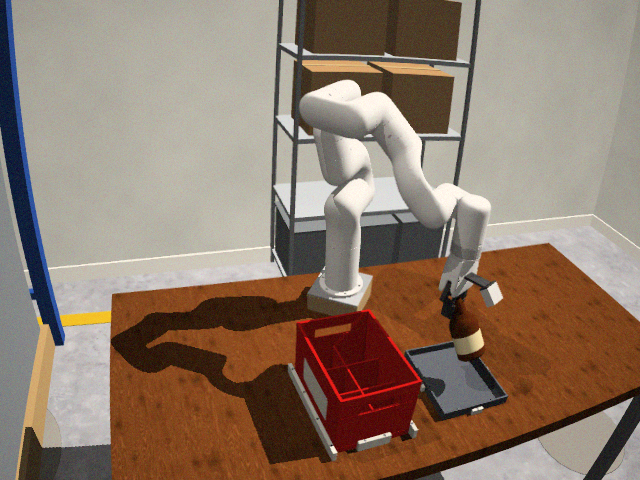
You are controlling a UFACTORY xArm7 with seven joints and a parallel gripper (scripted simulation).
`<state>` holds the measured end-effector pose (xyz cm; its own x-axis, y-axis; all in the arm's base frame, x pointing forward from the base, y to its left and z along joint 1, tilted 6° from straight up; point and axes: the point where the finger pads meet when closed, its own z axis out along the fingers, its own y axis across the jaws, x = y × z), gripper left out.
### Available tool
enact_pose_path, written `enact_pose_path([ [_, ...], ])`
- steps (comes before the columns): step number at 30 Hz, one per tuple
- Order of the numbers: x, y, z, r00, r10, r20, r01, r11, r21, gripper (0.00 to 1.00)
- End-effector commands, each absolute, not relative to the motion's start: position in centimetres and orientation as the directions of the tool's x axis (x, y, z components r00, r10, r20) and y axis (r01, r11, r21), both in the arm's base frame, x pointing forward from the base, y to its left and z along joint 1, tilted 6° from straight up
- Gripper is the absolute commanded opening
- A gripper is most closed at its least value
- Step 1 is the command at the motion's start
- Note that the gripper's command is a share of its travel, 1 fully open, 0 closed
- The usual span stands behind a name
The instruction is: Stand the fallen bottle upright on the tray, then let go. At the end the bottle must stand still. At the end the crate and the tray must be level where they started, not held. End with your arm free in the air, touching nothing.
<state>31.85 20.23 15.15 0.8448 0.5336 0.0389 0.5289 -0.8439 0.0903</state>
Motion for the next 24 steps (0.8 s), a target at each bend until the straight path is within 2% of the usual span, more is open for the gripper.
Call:
enact_pose_path([
  [1, 31.95, 20.33, 15.30, 0.844, 0.534, 0.043, 0.529, -0.844, 0.090, 0.00],
  [13, 31.95, 20.33, 15.30, 0.836, 0.547, 0.042, 0.542, -0.836, 0.090, 0.00],
  [24, 31.95, 20.33, 15.30, 0.747, 0.664, 0.028, 0.659, -0.746, 0.096, 0.00],
])
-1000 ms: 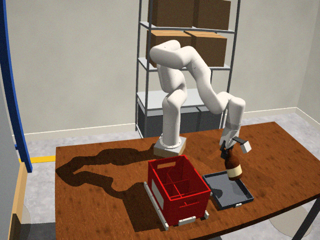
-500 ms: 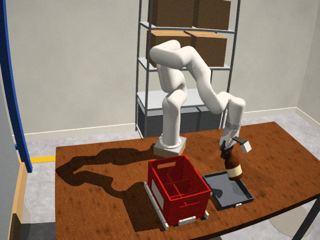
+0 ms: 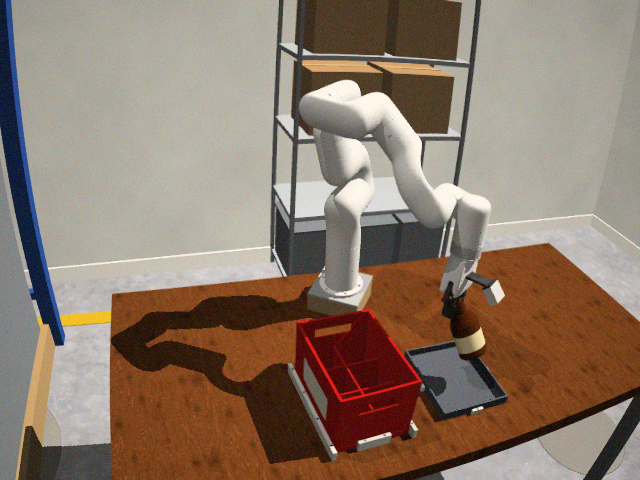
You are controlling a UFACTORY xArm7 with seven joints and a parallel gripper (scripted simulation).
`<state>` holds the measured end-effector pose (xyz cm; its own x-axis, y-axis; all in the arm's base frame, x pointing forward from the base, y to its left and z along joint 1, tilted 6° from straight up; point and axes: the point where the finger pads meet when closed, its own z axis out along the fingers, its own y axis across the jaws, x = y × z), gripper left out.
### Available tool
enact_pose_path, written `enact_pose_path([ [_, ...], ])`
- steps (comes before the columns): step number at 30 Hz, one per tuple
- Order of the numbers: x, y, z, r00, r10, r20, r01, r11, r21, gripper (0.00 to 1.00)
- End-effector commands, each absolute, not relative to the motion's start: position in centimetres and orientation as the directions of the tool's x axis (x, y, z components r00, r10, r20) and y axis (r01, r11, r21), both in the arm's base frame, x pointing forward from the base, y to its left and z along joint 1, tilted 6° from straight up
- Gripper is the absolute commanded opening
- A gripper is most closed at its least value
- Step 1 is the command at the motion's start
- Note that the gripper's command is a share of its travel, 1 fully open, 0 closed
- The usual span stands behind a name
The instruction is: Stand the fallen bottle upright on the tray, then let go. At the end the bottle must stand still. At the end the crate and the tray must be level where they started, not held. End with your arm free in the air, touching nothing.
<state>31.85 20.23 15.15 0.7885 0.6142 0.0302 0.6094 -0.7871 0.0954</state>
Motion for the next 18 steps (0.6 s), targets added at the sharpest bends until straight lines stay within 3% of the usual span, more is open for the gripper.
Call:
enact_pose_path([
  [1, 31.95, 20.33, 15.30, 0.737, 0.675, 0.027, 0.671, -0.736, 0.096, 0.00],
  [18, 31.95, 20.33, 15.30, 0.679, 0.734, 0.019, 0.729, -0.677, 0.098, 0.00],
])
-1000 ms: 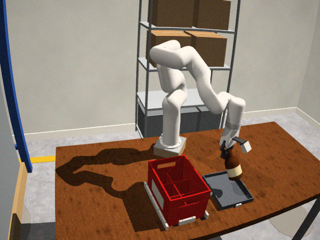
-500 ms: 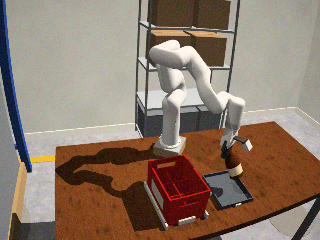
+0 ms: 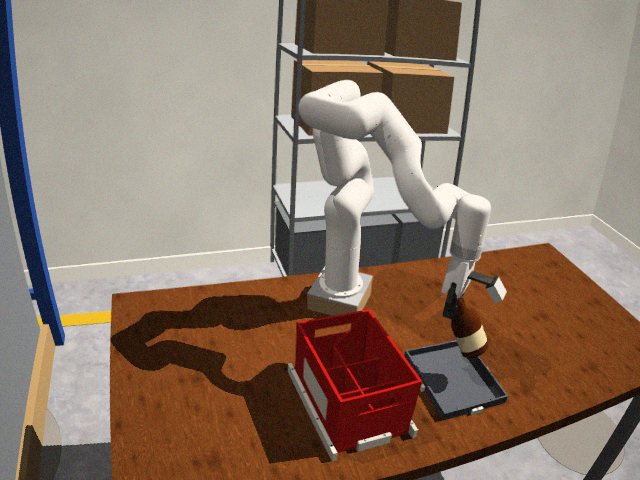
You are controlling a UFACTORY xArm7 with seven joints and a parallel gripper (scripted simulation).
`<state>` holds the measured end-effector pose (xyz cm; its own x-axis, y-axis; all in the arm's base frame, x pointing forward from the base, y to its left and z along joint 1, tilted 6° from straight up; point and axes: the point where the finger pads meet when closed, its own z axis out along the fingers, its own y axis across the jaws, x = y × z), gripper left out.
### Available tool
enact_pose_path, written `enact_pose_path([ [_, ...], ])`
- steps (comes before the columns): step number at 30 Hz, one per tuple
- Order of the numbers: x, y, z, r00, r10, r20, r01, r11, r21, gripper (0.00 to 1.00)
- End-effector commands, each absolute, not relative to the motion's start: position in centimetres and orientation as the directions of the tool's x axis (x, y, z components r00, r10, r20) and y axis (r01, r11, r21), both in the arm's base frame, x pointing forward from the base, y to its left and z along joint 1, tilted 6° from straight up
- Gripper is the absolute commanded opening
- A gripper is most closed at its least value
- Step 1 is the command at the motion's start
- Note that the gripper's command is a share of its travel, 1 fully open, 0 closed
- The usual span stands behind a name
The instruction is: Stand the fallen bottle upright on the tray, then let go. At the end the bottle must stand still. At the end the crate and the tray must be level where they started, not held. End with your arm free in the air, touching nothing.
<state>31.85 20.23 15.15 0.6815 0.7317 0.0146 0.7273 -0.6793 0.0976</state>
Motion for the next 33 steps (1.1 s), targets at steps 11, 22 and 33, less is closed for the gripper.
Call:
enact_pose_path([
  [11, 31.95, 20.33, 15.30, 0.677, 0.736, 0.018, 0.731, -0.675, 0.098, 0.00],
  [22, 31.95, 20.33, 15.30, 0.616, 0.788, 0.010, 0.783, -0.614, 0.099, 0.00],
  [33, 31.95, 20.33, 15.30, 0.487, 0.874, -0.005, 0.869, -0.484, 0.100, 0.00],
])
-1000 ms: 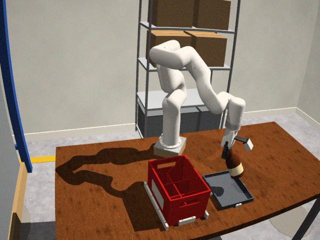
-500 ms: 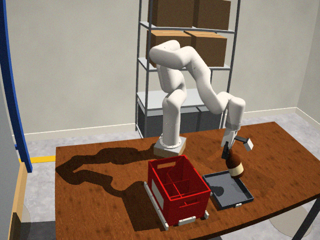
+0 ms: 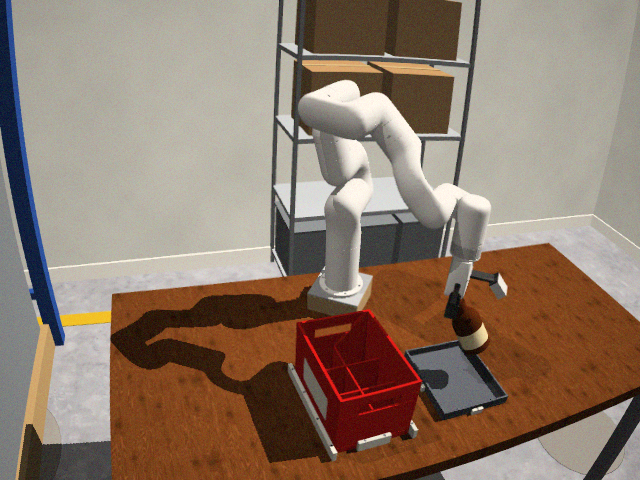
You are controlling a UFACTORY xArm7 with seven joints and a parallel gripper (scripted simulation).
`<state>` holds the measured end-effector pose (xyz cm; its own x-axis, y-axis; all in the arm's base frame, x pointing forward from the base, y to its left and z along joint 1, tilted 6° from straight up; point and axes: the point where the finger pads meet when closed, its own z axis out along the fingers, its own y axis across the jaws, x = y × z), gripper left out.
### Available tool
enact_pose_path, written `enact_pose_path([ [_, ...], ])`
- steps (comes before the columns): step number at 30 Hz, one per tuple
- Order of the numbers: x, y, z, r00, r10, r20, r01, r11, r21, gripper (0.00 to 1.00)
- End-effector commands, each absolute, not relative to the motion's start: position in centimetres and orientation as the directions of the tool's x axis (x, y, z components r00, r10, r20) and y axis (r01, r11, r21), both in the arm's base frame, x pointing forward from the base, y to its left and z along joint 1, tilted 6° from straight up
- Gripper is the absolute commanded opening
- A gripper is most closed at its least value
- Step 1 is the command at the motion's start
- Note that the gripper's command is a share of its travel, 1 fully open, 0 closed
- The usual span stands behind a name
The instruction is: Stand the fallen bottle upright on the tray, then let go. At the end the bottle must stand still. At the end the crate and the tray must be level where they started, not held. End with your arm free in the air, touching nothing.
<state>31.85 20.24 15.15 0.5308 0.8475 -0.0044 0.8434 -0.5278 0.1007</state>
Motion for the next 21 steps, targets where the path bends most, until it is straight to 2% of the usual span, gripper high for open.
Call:
enact_pose_path([
  [1, 31.95, 20.33, 15.30, 0.480, 0.877, -0.006, 0.873, -0.477, 0.099, 0.00],
  [21, 31.95, 20.33, 15.30, 0.466, 0.885, -0.008, 0.881, -0.463, 0.099, 0.00],
])
